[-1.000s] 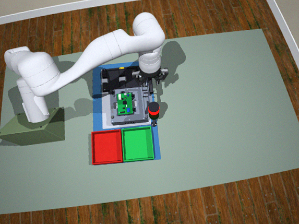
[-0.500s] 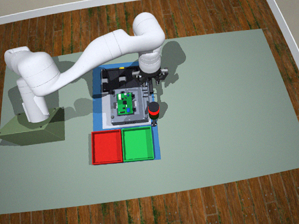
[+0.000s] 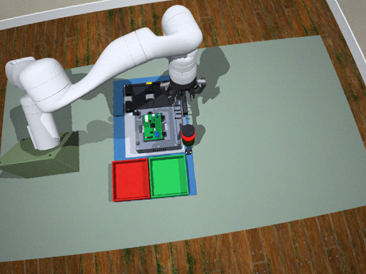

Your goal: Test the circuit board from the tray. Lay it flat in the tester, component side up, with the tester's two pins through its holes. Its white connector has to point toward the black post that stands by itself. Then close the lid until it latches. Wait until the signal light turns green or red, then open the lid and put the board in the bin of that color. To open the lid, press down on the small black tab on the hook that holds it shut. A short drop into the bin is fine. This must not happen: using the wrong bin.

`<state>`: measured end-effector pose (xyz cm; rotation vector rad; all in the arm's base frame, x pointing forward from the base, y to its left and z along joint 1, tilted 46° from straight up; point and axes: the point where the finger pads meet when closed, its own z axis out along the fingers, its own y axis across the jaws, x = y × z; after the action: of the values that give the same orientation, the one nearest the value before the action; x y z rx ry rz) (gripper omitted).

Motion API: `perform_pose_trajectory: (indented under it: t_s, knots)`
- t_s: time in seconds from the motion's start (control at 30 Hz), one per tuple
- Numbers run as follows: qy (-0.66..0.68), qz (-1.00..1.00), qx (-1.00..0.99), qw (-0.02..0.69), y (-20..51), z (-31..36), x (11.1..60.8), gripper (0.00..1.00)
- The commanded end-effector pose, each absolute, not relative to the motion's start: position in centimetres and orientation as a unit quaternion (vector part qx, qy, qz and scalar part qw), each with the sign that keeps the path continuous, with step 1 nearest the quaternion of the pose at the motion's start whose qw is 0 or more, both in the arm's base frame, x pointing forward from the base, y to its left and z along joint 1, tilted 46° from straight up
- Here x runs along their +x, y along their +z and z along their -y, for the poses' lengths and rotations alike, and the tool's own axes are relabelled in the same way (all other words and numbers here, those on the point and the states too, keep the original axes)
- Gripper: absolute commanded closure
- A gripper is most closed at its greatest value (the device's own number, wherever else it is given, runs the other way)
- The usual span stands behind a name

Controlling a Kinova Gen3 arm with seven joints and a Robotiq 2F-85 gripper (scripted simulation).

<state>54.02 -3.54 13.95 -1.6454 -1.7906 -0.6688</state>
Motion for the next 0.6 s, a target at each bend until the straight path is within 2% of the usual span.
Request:
perform_pose_trajectory:
  t_s: [0.0,0.4,0.43,0.57]
  knots:
    - [-0.254,0.675,-0.625,0.301,14.9,4.5,54.4,0.50]
    - [-0.254,0.675,-0.625,0.301,15.9,5.5,54.5,0.50]
    - [-0.254,0.675,-0.625,0.301,15.9,5.5,54.5,0.00]
    - [-0.254,0.675,-0.625,0.301,15.9,5.5,54.5,0.00]
